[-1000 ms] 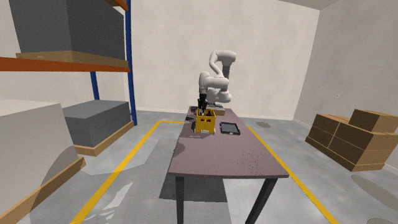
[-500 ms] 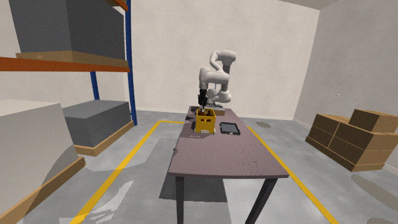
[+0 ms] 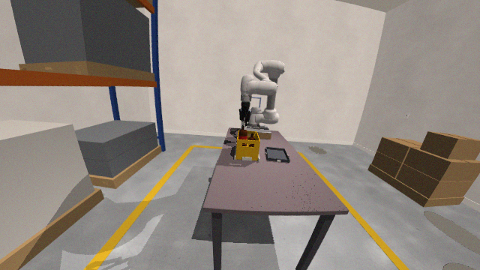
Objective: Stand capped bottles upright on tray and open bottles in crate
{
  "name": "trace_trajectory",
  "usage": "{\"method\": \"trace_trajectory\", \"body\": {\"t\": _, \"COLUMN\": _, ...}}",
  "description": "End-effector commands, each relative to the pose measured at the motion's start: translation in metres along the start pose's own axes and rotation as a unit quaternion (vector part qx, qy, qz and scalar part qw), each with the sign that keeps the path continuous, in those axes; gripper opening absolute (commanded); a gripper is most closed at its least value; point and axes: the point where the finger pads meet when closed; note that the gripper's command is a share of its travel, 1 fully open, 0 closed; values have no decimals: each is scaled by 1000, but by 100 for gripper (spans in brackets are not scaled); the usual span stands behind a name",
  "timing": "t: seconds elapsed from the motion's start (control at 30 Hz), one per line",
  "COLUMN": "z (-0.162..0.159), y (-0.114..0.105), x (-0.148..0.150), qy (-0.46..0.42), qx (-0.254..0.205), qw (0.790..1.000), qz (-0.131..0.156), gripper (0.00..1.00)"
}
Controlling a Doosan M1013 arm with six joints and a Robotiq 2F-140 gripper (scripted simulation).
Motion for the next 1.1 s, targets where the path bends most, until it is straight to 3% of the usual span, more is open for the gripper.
{"method": "trace_trajectory", "body": {"t": 0.0, "z": 0, "y": -3, "x": 0, "qy": 0, "qx": 0, "qw": 1000, "qz": 0, "gripper": 0}}
{"method": "trace_trajectory", "body": {"t": 0.47, "z": 0, "y": -50, "x": 0, "qy": 0, "qx": 0, "qw": 1000, "qz": 0, "gripper": 0}}
{"method": "trace_trajectory", "body": {"t": 1.07, "z": 0, "y": -79, "x": 0, "qy": 0, "qx": 0, "qw": 1000, "qz": 0, "gripper": 0}}
Point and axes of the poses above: the point where the finger pads meet when closed, its own y axis out along the fingers, its own x axis across the jaws, z = x × y, and after that the axes turned 11 degrees about -y, right-handed
